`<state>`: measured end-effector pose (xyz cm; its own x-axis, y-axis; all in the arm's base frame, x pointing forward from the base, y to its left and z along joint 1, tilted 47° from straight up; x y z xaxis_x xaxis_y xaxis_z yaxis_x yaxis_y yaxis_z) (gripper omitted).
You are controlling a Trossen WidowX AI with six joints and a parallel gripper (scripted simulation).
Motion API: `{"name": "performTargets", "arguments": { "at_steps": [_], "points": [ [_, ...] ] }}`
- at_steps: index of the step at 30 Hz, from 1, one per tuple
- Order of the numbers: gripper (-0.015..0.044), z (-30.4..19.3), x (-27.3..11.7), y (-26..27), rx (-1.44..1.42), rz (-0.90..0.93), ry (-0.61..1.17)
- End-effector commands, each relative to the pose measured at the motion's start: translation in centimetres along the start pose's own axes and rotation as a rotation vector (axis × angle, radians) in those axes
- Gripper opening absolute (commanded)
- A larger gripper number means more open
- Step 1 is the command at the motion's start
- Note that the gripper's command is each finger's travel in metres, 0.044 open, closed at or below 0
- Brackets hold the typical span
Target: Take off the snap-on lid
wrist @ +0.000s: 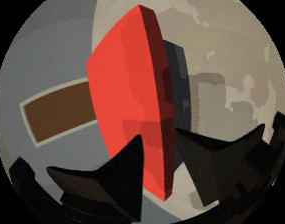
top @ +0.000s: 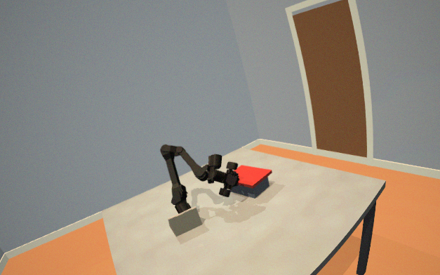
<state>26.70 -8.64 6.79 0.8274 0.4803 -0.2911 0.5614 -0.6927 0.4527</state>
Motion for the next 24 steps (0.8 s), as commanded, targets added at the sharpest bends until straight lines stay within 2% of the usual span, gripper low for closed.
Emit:
{"name": "performTargets", "arguments": {
  "at_steps": [1,24],
  "points": [
    [0.0,-0.02,-0.08,0.11,-0.002,0.0,0.001],
    [0.0,-0.14,-0.44,0.39,-0.002,0.0,0.001]
  ]
}}
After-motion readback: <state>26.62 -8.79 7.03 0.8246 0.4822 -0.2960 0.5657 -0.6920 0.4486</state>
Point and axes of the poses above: the point midway between the two fingers, 35 mm back from their tips, its own x axis out along the fingers, its own y axis across the jaws, z = x × y, the point moved 6 cm from there along -x, back along the fingers, and after that the axes turned 15 degrees about x, right-handed, at the moved point
